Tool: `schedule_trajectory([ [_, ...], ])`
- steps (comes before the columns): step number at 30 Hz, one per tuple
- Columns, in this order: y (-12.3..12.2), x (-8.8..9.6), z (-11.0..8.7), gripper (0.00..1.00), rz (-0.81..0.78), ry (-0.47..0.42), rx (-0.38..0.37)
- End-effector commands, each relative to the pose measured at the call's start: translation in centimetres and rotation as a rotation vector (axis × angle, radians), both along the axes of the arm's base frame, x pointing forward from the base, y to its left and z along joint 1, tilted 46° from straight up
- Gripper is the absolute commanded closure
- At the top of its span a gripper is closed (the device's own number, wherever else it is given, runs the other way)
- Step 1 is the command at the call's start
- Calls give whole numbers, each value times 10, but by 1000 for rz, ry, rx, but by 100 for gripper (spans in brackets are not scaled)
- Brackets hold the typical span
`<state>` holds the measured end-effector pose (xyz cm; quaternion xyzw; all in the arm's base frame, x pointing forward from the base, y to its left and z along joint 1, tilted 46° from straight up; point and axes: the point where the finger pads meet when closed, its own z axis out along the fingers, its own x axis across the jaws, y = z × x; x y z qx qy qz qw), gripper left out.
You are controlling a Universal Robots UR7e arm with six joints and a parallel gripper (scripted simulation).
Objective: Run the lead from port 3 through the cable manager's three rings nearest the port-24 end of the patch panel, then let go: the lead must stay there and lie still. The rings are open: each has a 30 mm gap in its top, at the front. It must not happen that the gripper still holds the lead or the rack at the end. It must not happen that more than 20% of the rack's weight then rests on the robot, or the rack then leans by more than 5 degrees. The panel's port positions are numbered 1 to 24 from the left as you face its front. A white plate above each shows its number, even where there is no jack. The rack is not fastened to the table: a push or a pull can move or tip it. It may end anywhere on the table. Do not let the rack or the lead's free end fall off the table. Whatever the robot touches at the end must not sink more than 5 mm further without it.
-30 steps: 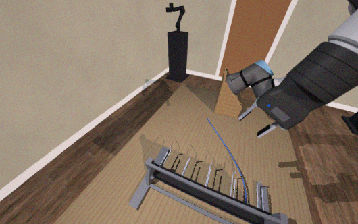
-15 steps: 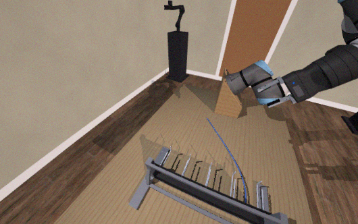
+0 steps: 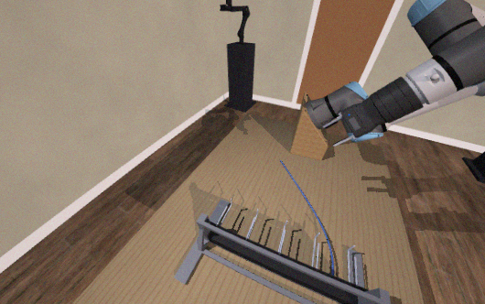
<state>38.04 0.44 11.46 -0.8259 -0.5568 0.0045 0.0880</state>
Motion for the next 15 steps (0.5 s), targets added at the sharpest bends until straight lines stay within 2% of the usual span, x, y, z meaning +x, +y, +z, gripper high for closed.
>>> schedule_trajectory([
  [1,4,-11,-25,0,-151,60,40],
  [11,14,-32,-65,0,-428,180,109],
  [13,14,-32,-65,0,-428,180,109],
  [15,19,-39,-77,0,-523,226,131],
])
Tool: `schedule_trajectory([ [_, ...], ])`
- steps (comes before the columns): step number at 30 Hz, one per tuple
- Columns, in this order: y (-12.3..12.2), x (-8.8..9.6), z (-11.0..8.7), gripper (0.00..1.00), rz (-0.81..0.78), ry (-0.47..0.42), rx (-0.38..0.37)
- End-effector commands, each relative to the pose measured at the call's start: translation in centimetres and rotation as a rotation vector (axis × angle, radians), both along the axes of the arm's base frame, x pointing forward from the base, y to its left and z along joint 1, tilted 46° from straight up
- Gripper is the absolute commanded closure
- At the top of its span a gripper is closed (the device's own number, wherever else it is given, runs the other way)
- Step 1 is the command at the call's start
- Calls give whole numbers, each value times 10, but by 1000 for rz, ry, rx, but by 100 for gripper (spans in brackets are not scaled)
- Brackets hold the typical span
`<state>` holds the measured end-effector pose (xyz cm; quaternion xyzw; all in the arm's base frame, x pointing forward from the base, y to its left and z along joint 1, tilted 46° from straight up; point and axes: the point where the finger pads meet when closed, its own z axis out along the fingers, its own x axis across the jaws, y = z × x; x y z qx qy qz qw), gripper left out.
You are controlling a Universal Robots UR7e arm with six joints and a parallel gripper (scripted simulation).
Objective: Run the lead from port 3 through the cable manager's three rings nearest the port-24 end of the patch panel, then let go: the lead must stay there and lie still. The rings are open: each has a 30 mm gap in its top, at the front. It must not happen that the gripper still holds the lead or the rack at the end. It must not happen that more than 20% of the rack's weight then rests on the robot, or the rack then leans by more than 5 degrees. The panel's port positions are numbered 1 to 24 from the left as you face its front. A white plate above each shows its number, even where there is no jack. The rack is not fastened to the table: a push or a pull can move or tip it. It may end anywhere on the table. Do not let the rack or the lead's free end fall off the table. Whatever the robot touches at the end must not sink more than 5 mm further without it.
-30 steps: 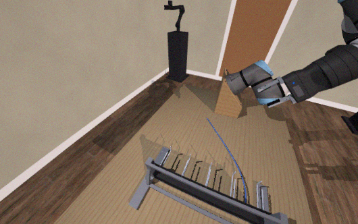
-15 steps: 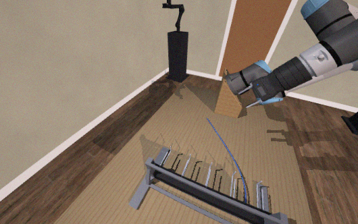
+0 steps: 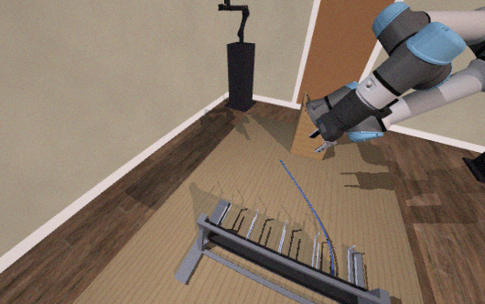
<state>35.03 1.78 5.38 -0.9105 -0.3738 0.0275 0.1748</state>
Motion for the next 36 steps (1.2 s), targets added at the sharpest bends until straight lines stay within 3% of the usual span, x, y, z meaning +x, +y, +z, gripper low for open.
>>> schedule_trajectory([
  [1,7,-11,-19,0,-148,70,35],
  [15,26,-34,-53,0,-468,242,109],
  [22,41,-48,-70,0,-673,368,155],
  [36,60,-61,-84,0,-899,525,204],
])
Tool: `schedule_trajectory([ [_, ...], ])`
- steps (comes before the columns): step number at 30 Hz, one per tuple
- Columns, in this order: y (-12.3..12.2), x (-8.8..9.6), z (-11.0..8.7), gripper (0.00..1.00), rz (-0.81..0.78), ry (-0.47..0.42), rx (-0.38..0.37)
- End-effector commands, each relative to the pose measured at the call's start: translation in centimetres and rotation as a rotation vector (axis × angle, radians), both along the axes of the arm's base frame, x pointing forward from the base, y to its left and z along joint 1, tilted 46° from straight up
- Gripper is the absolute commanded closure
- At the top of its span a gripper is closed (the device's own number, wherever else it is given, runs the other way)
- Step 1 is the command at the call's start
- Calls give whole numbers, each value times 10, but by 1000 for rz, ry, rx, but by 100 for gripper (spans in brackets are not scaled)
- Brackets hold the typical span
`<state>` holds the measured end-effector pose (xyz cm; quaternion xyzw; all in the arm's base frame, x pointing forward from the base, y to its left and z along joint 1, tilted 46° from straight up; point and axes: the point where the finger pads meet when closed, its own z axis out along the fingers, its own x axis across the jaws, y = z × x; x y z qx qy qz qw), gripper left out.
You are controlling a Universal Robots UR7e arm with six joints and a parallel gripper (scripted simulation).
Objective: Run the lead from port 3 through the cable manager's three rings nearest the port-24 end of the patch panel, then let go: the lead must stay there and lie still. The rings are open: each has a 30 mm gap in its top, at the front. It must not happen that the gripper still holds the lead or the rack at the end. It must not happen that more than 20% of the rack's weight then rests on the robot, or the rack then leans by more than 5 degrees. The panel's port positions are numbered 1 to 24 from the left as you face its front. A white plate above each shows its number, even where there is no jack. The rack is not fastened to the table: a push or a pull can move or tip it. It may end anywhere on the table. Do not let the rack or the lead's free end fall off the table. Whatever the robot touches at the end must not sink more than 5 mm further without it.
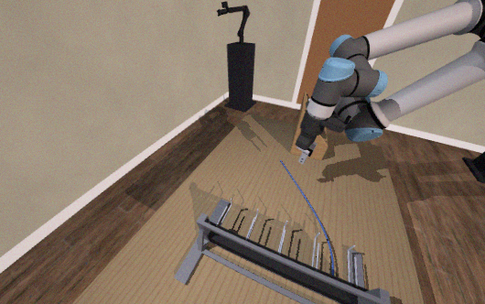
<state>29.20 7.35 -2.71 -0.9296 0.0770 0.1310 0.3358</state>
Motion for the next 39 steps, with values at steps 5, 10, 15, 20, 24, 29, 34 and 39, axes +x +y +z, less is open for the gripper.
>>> schedule_trajectory([
  [5,8,-5,-5,0,-102,73,28],
  [10,11,-7,-6,0,-125,90,35],
  [15,11,-7,-7,0,-131,95,37],
  [20,11,-7,-7,0,-134,97,37],
  [24,11,-7,-7,100,-134,97,37],
  [29,11,-7,-7,100,-134,97,37],
  [34,11,-7,-7,100,-134,97,37],
  [39,11,-7,-7,100,-134,97,37],
])
